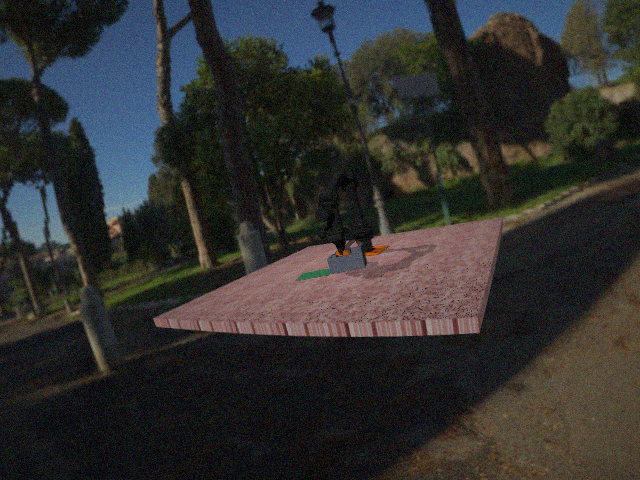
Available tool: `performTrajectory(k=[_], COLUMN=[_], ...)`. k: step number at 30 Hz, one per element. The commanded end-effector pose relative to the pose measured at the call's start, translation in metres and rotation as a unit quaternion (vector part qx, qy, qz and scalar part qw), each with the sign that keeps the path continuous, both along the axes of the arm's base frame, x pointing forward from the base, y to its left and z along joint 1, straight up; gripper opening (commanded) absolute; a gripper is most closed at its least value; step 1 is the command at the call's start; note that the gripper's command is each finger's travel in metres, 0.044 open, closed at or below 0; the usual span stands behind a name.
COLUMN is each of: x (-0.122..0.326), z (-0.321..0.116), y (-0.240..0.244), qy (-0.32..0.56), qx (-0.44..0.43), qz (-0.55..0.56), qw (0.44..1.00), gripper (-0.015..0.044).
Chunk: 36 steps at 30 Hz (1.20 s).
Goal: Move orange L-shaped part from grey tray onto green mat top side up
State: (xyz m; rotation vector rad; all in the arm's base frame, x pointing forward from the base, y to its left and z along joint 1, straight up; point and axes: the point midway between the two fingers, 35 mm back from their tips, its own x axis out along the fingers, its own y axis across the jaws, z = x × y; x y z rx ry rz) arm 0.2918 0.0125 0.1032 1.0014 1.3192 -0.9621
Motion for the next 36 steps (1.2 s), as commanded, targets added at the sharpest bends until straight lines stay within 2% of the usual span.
performTrajectory(k=[1,36], x=[0.0,-0.001], z=[0.001,0.054], y=[0.0,-0.001], qy=[-0.001,-0.001], qx=[0.0,-0.002], qz=[0.0,-0.002], qw=[1.0,1.0], gripper=[0.0,0.0])
